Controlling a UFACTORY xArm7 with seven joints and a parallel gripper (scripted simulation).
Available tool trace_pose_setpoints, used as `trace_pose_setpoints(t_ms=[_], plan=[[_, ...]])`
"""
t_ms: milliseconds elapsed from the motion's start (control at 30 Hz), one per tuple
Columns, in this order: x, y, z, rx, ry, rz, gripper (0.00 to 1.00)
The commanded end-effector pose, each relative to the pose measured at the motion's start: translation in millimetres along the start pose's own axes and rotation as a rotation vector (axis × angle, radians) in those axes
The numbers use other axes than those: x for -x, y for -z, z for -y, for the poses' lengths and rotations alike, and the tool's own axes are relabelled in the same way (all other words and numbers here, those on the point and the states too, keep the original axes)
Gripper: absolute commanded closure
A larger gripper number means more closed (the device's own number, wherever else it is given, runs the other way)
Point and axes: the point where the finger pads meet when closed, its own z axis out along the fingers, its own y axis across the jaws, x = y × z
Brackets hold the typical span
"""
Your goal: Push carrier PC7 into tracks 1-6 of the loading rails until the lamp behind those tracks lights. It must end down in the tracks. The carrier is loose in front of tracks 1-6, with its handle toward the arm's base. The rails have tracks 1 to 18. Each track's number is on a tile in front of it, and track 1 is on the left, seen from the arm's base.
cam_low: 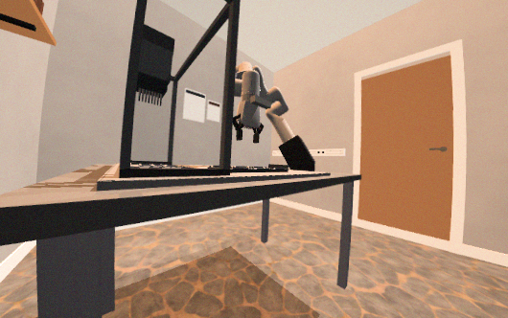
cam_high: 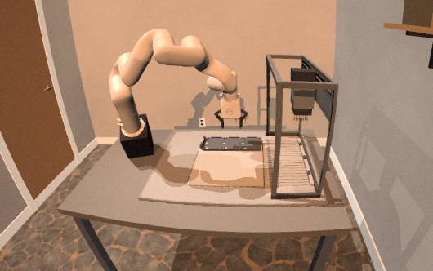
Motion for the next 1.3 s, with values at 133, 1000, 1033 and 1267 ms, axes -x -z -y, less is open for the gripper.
trace_pose_setpoints(t_ms=[133, 1000, 1033, 1267], plan=[[-28.9, 1.6, -2.4, 0.003, -0.002, -0.001, 0.00], [-142.4, 1.8, -2.6, 0.003, -0.002, -0.002, 0.00], [-142.4, 1.8, -2.6, 0.003, -0.002, -0.002, 0.00], [-142.5, 1.8, -2.6, 0.003, -0.002, -0.002, 0.00]])
